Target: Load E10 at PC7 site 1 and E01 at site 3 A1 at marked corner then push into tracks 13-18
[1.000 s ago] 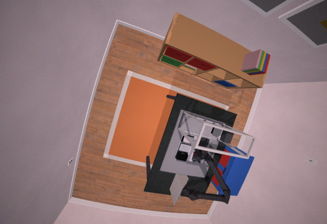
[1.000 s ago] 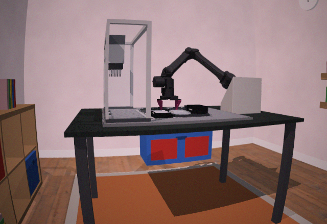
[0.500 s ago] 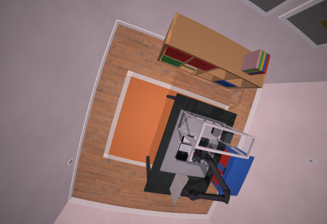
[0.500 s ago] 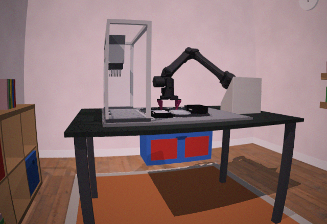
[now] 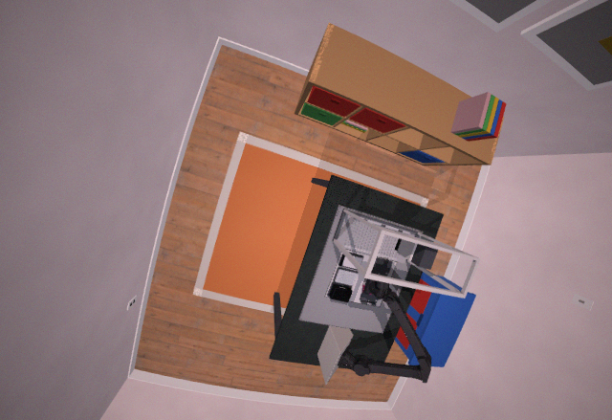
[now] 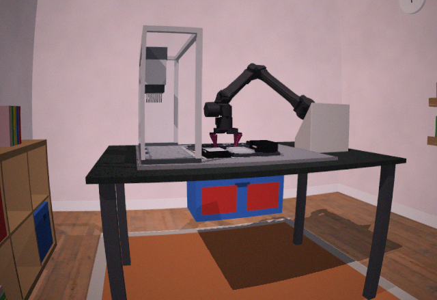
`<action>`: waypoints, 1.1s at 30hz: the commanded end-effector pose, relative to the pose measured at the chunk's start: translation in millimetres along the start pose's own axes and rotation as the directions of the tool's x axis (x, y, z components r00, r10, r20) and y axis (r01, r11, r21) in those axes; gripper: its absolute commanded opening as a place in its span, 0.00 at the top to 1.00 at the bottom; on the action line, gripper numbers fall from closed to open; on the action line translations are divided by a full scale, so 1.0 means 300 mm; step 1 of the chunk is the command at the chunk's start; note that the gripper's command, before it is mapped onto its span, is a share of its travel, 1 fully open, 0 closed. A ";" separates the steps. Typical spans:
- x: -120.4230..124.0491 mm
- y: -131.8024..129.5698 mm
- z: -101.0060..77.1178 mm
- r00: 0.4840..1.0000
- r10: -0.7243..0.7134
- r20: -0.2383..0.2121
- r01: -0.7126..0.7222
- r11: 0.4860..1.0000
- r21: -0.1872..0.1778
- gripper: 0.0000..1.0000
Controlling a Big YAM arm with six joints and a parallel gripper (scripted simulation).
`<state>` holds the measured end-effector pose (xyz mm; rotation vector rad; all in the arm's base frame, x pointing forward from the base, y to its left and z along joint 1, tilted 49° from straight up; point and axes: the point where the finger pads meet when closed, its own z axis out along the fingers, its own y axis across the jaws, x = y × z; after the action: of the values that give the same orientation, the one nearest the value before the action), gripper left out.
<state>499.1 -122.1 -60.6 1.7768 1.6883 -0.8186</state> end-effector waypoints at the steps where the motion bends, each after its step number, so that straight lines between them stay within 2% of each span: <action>1: -0.097 0.032 -0.033 0.999 0.032 0.006 -0.032 0.999 -0.016 0.00; 33: -0.131 0.036 -0.036 0.999 0.036 0.006 -0.036 0.999 -0.018 0.00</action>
<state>498.8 -128.4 -53.3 1.7780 1.6889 -0.8184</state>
